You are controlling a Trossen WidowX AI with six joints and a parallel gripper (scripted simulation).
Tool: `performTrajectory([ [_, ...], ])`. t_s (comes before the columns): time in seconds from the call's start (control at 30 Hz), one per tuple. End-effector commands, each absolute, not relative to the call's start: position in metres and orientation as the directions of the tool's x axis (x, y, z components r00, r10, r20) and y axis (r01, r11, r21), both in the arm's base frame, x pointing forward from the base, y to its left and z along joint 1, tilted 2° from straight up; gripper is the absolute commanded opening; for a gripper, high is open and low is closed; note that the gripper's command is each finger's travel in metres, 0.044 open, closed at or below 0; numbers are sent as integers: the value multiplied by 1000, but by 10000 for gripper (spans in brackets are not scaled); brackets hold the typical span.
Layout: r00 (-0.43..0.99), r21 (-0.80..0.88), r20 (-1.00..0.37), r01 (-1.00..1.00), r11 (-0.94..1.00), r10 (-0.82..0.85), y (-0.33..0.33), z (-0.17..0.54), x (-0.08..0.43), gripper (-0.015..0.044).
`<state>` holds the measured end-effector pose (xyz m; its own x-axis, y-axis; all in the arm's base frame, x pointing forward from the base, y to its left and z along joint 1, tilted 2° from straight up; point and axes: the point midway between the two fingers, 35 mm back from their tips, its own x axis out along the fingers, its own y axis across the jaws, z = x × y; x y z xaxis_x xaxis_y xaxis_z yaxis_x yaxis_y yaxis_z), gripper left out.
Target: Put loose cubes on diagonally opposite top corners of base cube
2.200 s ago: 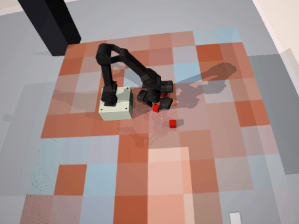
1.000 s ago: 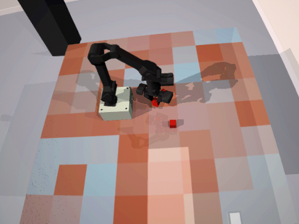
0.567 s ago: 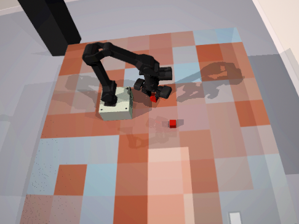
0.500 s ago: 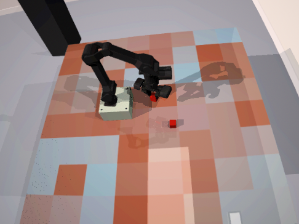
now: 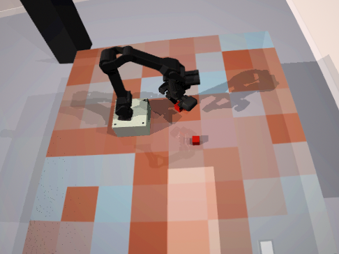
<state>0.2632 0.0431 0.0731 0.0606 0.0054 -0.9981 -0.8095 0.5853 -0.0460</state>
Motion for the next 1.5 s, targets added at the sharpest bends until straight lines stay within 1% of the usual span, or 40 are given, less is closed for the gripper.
performTrajectory([
  [0.0, 66, -47, -998, -759, 649, 5, 51, 71, 270, 105],
  [0.47, 67, -25, -998, -483, 875, 8, 87, 57, 286, 105],
  [0.9, 68, -1, -998, -175, 985, 11, 124, 42, 297, 105],
  [1.47, 68, 1, -998, -154, 988, 12, 127, 32, 298, 105],
])
